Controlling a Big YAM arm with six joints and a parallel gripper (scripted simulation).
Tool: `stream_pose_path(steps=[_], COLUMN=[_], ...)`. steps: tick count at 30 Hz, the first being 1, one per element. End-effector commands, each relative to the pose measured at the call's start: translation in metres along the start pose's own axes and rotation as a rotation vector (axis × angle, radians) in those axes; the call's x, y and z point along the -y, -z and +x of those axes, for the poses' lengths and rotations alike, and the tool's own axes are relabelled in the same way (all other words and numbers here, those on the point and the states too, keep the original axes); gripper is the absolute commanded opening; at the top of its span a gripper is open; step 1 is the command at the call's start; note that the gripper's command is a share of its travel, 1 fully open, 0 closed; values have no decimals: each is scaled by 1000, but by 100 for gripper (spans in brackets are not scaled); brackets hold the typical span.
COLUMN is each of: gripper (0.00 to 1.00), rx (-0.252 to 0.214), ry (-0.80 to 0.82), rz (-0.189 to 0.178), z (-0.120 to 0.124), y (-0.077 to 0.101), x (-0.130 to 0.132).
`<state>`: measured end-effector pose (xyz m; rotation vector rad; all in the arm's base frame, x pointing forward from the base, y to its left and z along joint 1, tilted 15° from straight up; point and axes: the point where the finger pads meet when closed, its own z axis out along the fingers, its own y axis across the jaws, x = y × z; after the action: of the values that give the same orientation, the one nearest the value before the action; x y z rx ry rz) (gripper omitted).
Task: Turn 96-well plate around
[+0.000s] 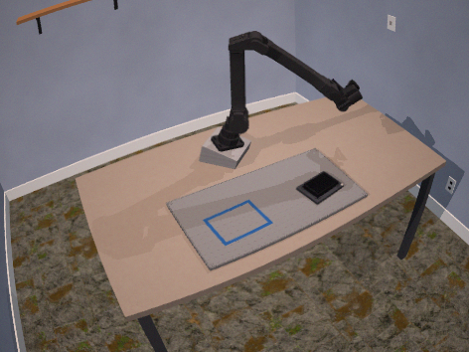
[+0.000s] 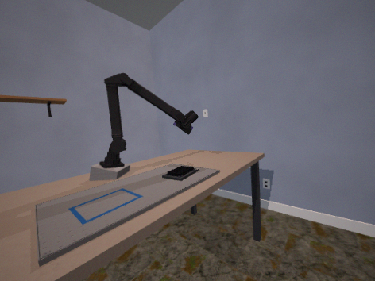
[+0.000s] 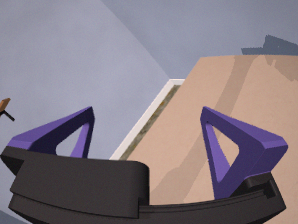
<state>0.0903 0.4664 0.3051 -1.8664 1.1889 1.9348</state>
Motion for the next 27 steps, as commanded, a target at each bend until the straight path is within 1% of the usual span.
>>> stream_pose_path(steps=[1,3,4,5,6,7,8,9,10,11,13,14,16,17,18,20,21,22,23,24,25,26,27], gripper=[100,100,100,100,100,100,100,100,100,100,100,100,100,100,100,100,100,100,100,100,100,100,100], rx=[11,-6,-6,-5,-8,-26,-36,-41,-36,-34,-34,-55,-76,-74,-76,-76,-95,-117,-127,-134,-130,-140,-154], ry=[96,80,95,101,129,97,96,99,118,118,118,94,111,140,134,131,125,103,121,123,138,164,174], rz=[79,143,163,163,197,226,257,274,277,270,270,304,368,387,386,380,414,440,472,485,489,522,553], z=[-27,-12,-18,-27,-34,-11,-7,-6,-22,-20,-20,1,1,-13,-14,-10,-4,16,12,13,0,-8,-8], y=[19,24,28,30,36,38,41,45,48,51,51,55,63,68,71,78,82,85,90,94,99,105,109], x=[-1,7,10,26,21,21,24,28,43,46,46,40,43,46,61,67,71,65,63,65,81,76,73])
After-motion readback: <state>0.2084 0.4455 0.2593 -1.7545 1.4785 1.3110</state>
